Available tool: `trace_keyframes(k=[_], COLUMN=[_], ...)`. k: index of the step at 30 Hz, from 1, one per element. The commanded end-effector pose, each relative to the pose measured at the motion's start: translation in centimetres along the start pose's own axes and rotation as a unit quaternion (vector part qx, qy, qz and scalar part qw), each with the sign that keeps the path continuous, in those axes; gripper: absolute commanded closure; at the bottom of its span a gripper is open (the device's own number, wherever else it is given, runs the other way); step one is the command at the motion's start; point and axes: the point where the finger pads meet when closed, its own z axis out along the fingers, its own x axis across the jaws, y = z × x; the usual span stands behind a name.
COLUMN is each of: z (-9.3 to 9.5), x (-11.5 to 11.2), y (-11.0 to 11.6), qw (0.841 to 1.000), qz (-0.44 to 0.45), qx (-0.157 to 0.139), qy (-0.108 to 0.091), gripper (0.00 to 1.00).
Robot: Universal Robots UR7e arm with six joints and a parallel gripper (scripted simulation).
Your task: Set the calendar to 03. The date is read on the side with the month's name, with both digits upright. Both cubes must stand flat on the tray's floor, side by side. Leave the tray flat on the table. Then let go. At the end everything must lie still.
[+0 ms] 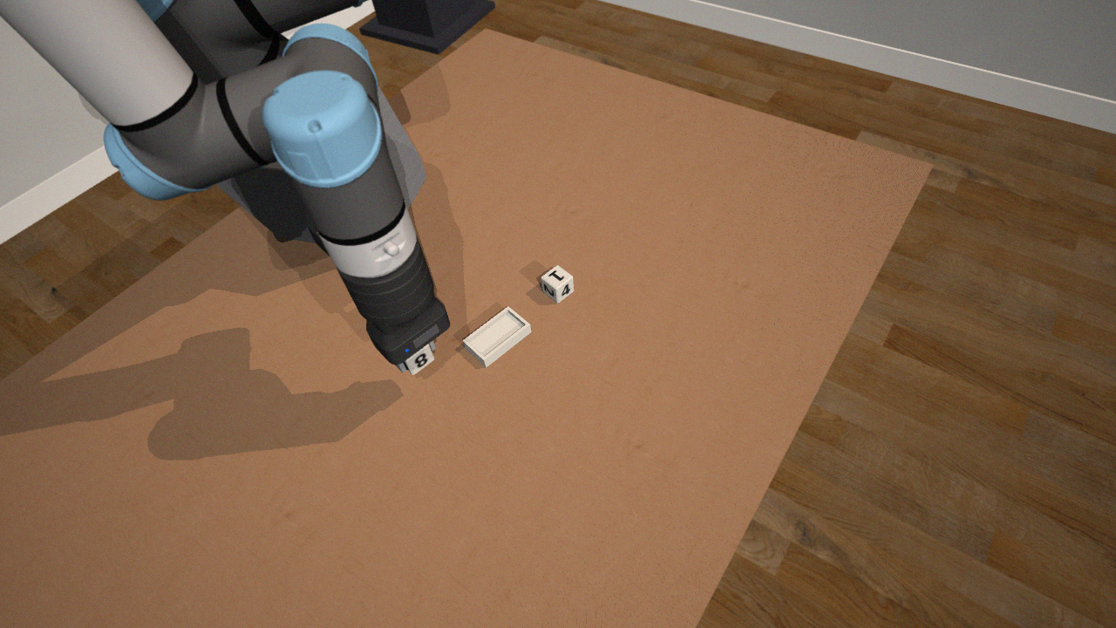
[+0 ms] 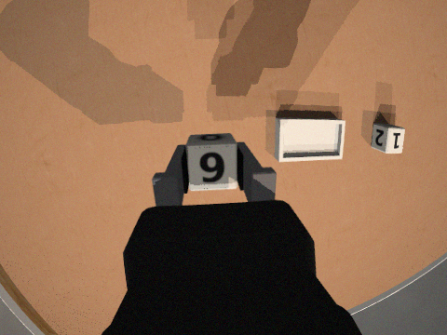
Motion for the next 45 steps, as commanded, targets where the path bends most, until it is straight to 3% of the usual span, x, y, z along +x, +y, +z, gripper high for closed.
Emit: trace_keyframes(k=[1,16,27,45], z=[1.0,5.3,6.4,6.3], x=[-0.3,-0.3,-0.3,-0.2], y=[0.4,0.5,0.5,0.4], qw=[1.0,1.0,1.0,1.0], qz=[0.001,0.001,0.0,0.0], qx=[-0.005,-0.005,-0.005,-0.005], qy=[-0.002,-0.002,-0.002,-0.002], gripper=[0.4,0.4,0.4,0.4])
